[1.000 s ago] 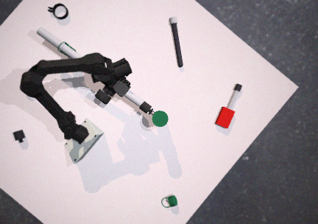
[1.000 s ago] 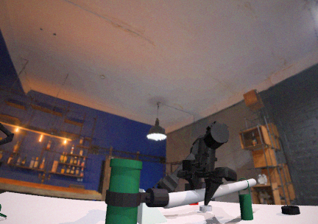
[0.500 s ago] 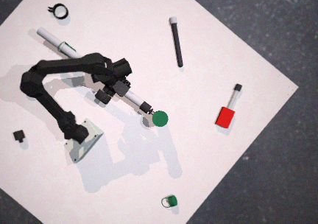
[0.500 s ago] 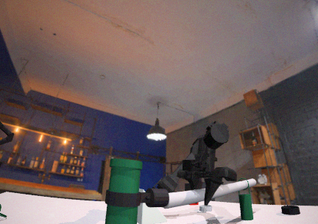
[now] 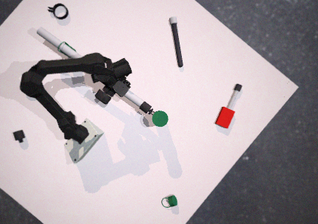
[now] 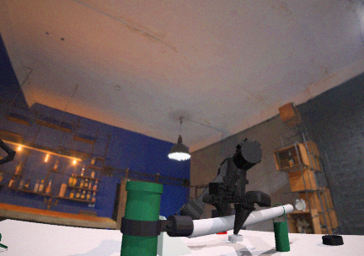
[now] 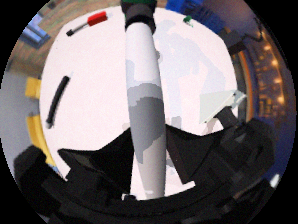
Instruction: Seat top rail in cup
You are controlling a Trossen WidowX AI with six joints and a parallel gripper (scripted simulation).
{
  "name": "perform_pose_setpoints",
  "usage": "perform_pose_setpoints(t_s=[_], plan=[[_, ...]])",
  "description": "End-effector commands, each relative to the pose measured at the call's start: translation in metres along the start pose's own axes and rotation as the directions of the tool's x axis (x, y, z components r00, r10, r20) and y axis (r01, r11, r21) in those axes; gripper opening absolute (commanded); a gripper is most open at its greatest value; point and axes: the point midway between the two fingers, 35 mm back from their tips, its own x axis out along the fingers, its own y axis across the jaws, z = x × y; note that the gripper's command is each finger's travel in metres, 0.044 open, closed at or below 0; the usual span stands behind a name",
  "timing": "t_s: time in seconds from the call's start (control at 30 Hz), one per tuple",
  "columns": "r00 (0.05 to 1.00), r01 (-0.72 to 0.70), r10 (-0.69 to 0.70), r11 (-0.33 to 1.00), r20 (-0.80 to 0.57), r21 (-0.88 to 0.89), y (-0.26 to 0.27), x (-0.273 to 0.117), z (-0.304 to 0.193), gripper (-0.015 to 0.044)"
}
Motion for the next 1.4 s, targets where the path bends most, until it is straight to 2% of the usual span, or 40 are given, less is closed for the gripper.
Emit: perform_pose_setpoints(t_s=[0.0,1.37], plan=[[1.000,-0.004,0.004,1.000,0.009,0.003,-0.0005,-0.0030,0.0029,0.0000],[1.000,-0.004,0.004,1.000,0.012,0.004,-0.0008,-0.0056,0.0072,0.0000]])
